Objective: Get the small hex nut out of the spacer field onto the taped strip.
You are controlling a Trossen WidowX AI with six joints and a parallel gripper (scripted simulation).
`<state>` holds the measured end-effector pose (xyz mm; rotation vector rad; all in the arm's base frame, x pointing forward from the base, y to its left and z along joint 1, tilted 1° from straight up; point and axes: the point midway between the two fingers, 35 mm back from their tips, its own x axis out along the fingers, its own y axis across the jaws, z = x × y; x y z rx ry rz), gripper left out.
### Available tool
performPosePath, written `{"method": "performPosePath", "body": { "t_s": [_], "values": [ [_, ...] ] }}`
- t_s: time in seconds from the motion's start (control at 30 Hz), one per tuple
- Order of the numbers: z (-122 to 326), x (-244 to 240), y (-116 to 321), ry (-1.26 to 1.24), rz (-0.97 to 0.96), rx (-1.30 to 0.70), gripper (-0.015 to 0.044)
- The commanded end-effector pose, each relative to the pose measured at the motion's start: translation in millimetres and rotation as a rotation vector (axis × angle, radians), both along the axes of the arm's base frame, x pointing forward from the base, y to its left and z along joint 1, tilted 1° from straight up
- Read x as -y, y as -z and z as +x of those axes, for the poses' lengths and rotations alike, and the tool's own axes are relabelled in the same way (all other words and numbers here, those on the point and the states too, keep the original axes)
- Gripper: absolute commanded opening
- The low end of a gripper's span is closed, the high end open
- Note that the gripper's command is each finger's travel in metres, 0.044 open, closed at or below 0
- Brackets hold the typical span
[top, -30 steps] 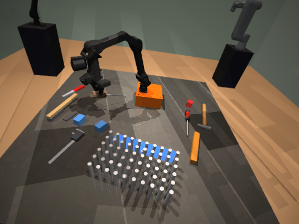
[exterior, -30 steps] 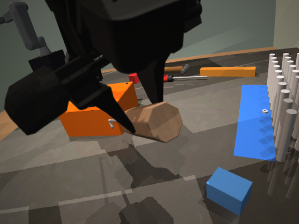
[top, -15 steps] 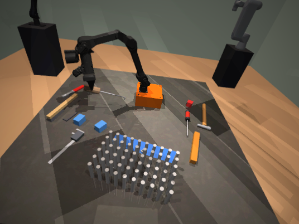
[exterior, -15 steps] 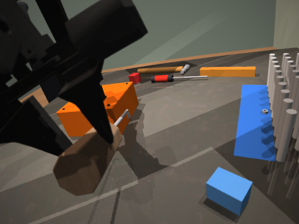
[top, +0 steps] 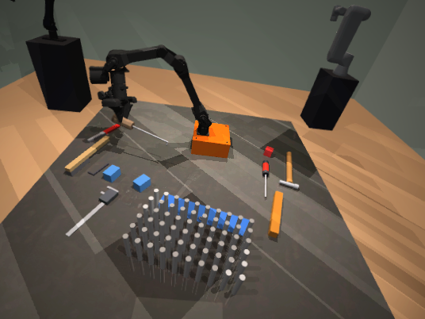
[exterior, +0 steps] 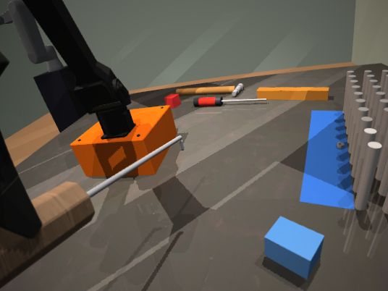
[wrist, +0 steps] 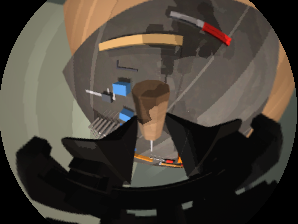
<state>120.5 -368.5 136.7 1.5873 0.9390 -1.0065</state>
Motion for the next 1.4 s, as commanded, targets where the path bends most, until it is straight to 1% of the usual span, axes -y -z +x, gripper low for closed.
{"method": "performPosePath", "body": {
  "t_s": [0.0, 0.53, 0.83, 1.37],
  "values": [
    [-17.8, 9.8, 3.3, 0.137, 0.054, 0.019, 0.0],
    [-89.9, 36.9, 2.1, 0.616, 0.206, 0.096, 0.0],
    [-90.7, 37.4, 3.2, 0.621, 0.207, 0.097, 0.0],
    [-90.9, 41.4, 19.8, 0.621, 0.207, 0.097, 0.0]
  ]
}}
